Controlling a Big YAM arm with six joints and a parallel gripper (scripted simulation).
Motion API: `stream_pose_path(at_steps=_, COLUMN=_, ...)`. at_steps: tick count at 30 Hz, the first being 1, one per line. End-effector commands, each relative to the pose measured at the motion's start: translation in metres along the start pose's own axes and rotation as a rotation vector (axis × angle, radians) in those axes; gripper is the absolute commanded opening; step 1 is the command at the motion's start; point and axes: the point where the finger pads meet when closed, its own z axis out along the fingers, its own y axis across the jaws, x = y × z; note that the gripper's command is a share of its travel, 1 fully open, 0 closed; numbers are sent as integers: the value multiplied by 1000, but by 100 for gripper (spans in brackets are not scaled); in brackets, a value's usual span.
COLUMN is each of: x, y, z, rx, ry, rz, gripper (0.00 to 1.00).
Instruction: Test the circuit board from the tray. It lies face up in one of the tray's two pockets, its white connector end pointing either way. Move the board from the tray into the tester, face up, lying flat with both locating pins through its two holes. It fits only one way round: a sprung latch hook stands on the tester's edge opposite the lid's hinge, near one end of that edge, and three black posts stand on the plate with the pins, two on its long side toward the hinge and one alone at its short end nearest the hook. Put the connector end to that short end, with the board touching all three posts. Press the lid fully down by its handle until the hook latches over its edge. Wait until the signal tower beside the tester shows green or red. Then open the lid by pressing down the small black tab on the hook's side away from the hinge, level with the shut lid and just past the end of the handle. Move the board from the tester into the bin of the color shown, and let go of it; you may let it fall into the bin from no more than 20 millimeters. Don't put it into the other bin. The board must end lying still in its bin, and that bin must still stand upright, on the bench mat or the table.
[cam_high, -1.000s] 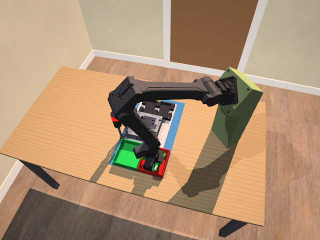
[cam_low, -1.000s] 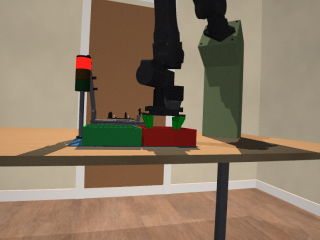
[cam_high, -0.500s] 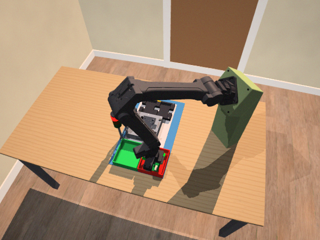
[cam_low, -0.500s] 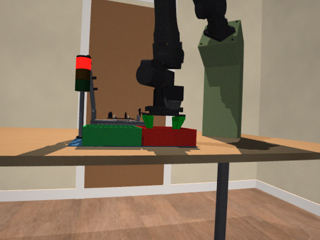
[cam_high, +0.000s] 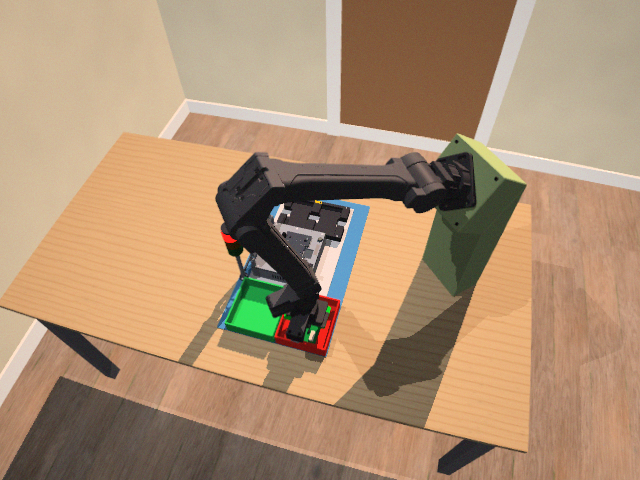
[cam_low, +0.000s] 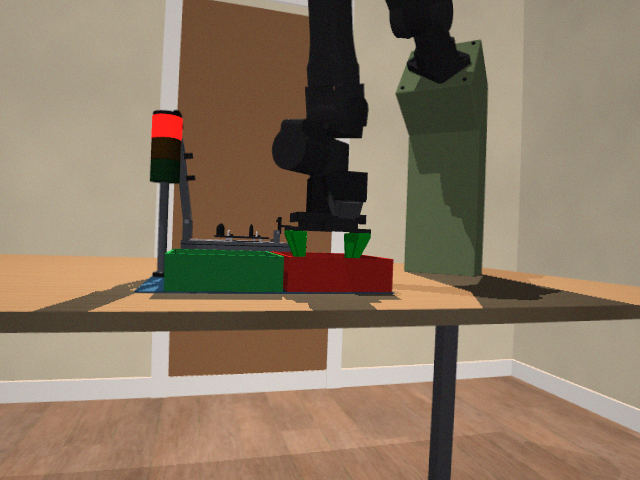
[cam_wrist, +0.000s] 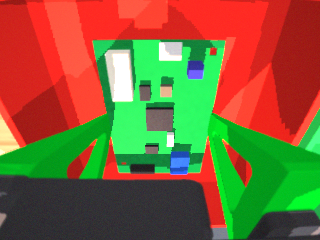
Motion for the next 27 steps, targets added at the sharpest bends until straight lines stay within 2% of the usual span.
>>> stream_pose_path(at_steps=1, x=0, y=6, z=3, rx=-5, ry=-2, rz=5, gripper=72)
stream_pose_path(at_steps=27, x=-1, y=5, z=3, rx=-2, ry=-4, rz=4, gripper=72)
